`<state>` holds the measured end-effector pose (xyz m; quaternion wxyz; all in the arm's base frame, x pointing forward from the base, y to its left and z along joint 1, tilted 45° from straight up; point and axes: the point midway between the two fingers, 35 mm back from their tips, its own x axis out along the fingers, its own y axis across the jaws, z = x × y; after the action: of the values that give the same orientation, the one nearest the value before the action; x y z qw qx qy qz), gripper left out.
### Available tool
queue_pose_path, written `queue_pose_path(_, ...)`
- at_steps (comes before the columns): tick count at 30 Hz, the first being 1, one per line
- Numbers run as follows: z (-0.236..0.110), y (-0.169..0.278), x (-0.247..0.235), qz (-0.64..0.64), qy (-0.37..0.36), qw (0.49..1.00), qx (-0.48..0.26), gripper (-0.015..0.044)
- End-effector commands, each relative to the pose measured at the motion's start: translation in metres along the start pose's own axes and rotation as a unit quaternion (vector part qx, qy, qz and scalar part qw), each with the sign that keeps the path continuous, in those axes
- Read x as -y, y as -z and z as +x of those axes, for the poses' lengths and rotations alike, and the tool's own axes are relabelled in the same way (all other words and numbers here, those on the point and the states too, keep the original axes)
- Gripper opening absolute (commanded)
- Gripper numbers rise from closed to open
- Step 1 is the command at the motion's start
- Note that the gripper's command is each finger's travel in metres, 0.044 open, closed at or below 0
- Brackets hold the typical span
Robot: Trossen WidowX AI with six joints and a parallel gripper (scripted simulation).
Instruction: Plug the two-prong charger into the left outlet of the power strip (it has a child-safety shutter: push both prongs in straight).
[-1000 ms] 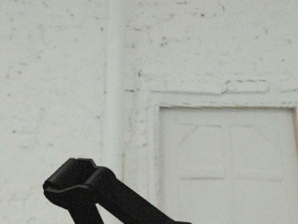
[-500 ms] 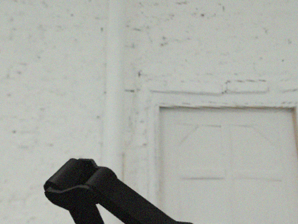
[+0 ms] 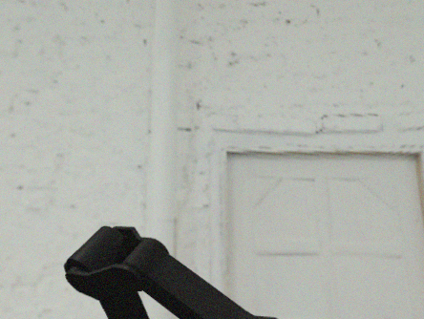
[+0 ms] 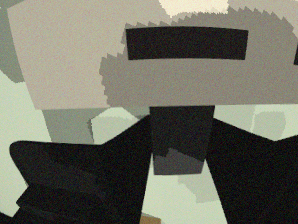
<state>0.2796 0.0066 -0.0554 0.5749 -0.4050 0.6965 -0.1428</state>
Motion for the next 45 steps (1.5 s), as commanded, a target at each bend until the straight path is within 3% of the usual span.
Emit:
queue_pose_path(1,-0.0013,-0.0100,-0.0004,0.006,-0.002,1.000,0.009,0.0000)
queue_pose_path(45,-0.0006,-0.0092,-0.0002,0.006,-0.002,1.000,0.009,0.0000)
